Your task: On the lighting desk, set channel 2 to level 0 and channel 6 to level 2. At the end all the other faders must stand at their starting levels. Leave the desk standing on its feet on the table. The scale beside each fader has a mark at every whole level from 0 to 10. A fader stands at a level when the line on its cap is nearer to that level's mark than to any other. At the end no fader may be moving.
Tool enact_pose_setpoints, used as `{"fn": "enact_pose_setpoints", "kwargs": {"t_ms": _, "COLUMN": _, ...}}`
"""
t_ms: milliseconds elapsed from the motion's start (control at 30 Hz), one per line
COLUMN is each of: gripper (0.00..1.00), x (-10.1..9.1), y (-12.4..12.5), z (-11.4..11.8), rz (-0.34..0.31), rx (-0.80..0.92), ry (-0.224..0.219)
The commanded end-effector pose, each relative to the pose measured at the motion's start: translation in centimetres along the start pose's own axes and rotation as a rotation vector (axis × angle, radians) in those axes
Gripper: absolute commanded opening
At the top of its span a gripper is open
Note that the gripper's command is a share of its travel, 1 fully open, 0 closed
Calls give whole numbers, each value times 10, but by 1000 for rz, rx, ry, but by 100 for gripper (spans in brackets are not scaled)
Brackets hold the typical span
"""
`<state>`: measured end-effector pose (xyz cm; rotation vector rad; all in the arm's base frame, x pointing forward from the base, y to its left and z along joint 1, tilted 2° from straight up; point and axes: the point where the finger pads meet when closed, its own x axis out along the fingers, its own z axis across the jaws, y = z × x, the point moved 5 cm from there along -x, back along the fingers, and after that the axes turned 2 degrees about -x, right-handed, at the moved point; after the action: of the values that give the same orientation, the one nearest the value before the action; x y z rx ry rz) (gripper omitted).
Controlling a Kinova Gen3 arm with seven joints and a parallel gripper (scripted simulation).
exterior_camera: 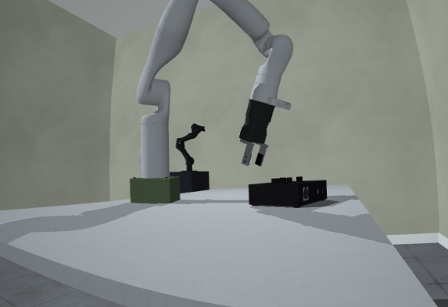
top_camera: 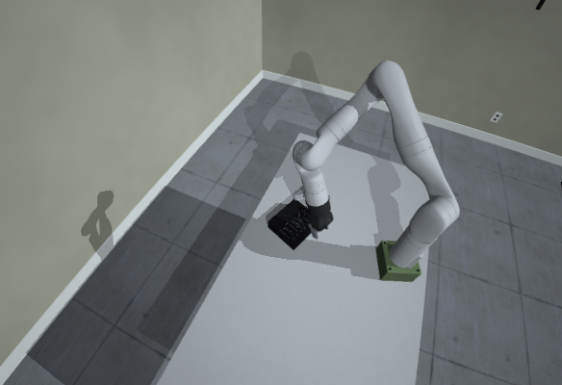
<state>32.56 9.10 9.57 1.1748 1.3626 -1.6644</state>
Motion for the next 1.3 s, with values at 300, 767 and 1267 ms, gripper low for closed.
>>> {"fn": "enact_pose_setpoints", "kwargs": {"t_ms": 300, "gripper": 100, "x": 0, "y": -1, "z": 1, "rz": 0, "rx": -8, "ry": -2}}
{"fn": "enact_pose_setpoints", "kwargs": {"t_ms": 767, "gripper": 100, "x": 0, "y": -1, "z": 1, "rz": 0, "rx": -8, "ry": -2}}
{"fn": "enact_pose_setpoints", "kwargs": {"t_ms": 1267, "gripper": 100, "x": 0, "y": -1, "z": 1, "rz": 1, "rx": 4, "ry": -3}}
